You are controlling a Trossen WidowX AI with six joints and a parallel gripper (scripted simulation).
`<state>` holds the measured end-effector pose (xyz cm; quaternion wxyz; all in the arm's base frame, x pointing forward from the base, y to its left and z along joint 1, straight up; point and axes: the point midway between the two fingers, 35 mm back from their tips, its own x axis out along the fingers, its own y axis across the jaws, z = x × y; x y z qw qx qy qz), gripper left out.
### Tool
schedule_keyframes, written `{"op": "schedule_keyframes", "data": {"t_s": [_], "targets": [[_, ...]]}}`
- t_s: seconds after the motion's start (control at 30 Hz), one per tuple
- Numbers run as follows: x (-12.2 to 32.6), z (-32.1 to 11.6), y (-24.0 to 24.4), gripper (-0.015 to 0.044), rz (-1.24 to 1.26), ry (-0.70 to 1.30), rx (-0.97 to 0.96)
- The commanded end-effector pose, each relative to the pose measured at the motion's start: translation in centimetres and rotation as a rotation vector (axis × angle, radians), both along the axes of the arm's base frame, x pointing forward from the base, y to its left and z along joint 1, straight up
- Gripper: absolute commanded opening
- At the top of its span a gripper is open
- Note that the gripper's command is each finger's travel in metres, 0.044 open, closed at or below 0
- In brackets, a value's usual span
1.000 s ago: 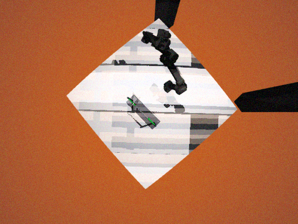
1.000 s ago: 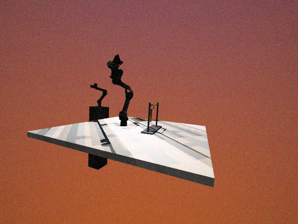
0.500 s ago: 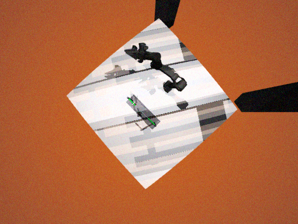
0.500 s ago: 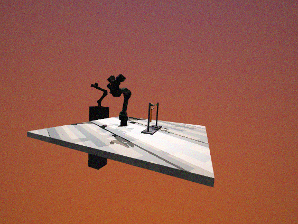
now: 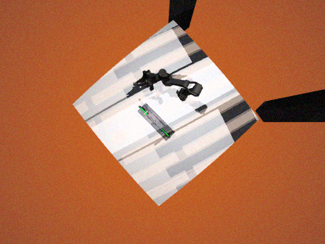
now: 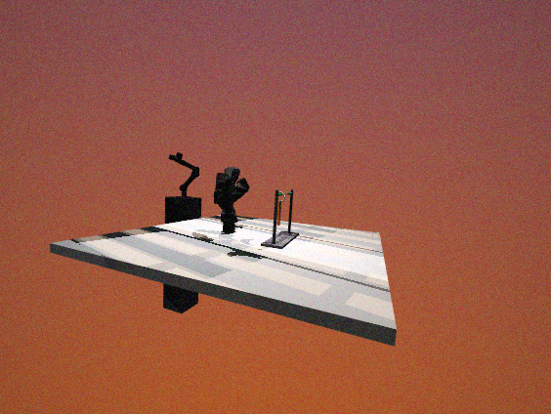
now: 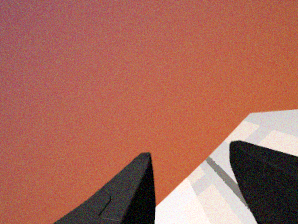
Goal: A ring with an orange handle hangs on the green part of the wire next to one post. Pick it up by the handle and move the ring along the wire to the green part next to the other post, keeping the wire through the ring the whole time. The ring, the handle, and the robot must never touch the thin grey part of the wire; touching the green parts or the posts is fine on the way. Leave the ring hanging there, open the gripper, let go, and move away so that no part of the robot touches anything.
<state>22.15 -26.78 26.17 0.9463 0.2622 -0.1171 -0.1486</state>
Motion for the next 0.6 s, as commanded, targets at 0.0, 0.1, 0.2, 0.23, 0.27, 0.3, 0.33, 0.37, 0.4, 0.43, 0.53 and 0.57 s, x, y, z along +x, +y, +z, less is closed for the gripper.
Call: {"op": "schedule_keyframes", "data": {"t_s": [0.0, 0.1, 0.2, 0.23, 0.27, 0.3, 0.33, 0.37, 0.4, 0.43, 0.53, 0.57], "targets": [[1.0, -3.9, 2.6, 0.0160, 0.078, 0.083, -0.017], [1.6, -7.4, 5.4, 0.0160, 0.157, 0.153, -0.037], [1.8, -10.6, 8.6, 0.0160, 0.242, 0.214, -0.059], [1.7, -11.6, 9.6, 0.0160, 0.272, 0.232, -0.067], [1.7, -12.5, 10.8, 0.0160, 0.302, 0.250, -0.076], [1.6, -13.5, 11.9, 0.0160, 0.333, 0.266, -0.084], [1.4, -14.4, 13.0, 0.0160, 0.364, 0.281, -0.093], [1.2, -15.2, 14.2, 0.0160, 0.396, 0.295, -0.102], [0.9, -16.0, 15.4, 0.0160, 0.428, 0.307, -0.110], [0.7, -16.7, 16.4, 0.0160, 0.455, 0.317, -0.118], [0.5, -17.2, 17.2, 0.0160, 0.476, 0.324, -0.124], [0.5, -17.2, 17.2, 0.0160, 0.476, 0.324, -0.124]]}}
